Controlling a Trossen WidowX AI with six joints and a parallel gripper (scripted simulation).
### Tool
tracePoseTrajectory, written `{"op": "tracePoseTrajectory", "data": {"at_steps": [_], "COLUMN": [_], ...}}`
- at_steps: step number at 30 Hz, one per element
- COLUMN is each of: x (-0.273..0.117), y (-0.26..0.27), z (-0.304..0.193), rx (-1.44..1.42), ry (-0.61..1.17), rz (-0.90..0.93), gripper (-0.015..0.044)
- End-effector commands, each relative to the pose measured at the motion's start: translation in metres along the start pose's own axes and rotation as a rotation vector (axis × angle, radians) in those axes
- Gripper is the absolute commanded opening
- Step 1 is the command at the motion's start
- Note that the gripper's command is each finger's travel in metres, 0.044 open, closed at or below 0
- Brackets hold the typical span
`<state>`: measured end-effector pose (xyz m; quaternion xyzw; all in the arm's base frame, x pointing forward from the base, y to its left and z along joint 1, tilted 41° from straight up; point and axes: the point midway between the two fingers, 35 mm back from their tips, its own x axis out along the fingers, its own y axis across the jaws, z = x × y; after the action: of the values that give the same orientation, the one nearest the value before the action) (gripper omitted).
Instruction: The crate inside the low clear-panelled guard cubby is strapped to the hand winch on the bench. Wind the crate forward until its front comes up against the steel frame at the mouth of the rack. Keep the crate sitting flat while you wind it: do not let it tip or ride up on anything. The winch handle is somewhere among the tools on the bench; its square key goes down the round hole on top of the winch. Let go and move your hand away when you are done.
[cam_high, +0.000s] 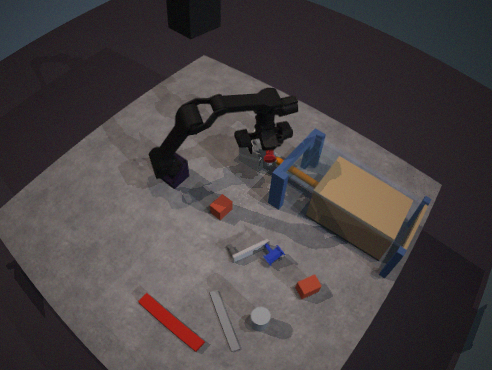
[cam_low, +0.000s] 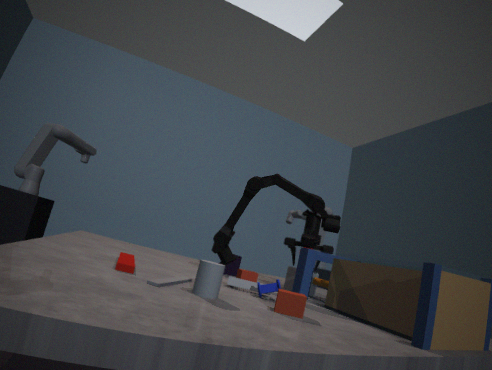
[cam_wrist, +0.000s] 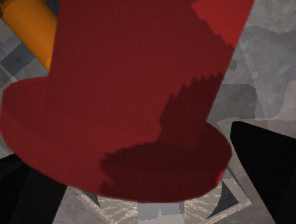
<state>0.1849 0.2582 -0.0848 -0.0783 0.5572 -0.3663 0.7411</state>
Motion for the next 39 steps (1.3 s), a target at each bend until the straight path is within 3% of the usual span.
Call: {"op": "tracePoseTrajectory", "data": {"at_steps": [1,9,19,20,39], "x": [-0.0004,-0.0004,-0.0004,-0.0004,-0.006], "y": [0.0002,0.0002,0.0002,0.0002,-0.0013], "z": [0.0004,0.0004,0.0004,0.0004,-0.006], "rx": [0.001,0.001,0.001,0.001,-0.002], "ry": [0.0,0.0,0.0,0.0,-0.099], "rz": [0.001,0.001,0.001,0.001,0.012], "gripper": [0.0309,0.0099,0.0032,0.0006,0.0]}}
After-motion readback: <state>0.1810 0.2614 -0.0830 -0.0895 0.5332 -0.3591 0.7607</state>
